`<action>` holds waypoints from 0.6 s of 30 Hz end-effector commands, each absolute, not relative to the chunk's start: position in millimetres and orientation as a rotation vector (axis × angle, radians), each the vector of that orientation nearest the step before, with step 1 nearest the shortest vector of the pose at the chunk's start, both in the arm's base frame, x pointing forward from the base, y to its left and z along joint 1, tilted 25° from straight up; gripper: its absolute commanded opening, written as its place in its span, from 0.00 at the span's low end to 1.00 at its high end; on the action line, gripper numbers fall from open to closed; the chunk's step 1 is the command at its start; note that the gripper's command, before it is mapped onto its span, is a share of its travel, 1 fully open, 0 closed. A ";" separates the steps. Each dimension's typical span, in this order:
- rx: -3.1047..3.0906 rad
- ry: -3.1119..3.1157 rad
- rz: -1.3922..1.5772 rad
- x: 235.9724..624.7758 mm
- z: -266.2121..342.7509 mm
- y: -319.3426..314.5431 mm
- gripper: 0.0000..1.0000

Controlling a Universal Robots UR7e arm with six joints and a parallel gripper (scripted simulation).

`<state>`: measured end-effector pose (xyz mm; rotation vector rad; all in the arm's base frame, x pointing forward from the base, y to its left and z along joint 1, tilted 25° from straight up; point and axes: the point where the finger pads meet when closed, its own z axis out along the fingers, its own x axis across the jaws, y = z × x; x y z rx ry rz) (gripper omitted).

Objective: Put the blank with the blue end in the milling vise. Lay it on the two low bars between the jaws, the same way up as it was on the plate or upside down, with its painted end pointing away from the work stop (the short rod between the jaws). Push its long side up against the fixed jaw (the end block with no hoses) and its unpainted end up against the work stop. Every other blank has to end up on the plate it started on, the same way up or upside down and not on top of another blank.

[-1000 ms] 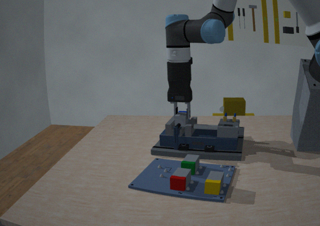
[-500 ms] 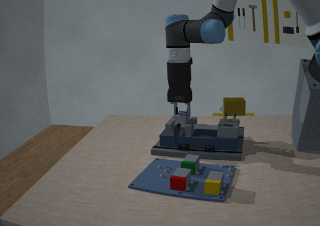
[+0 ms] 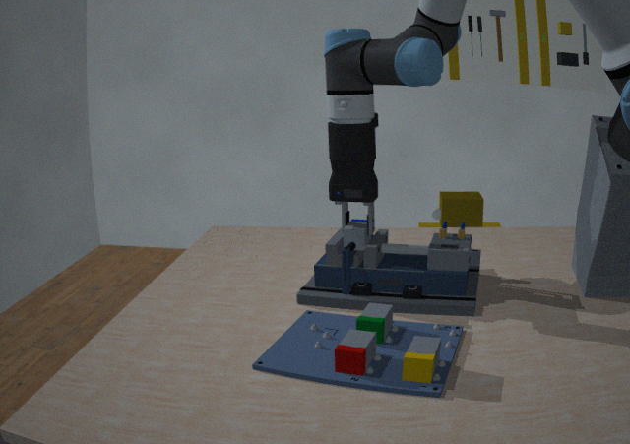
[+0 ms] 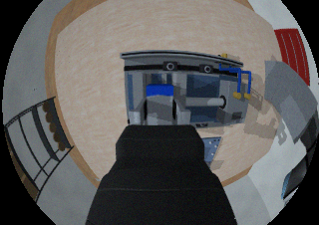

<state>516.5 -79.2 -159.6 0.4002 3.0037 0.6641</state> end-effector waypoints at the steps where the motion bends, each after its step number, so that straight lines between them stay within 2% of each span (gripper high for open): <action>1: 0.396 2.999 0.659 522.2 -156.2 -79.8 0.00; 18: 0.396 2.999 0.659 524.1 -155.1 -80.4 0.00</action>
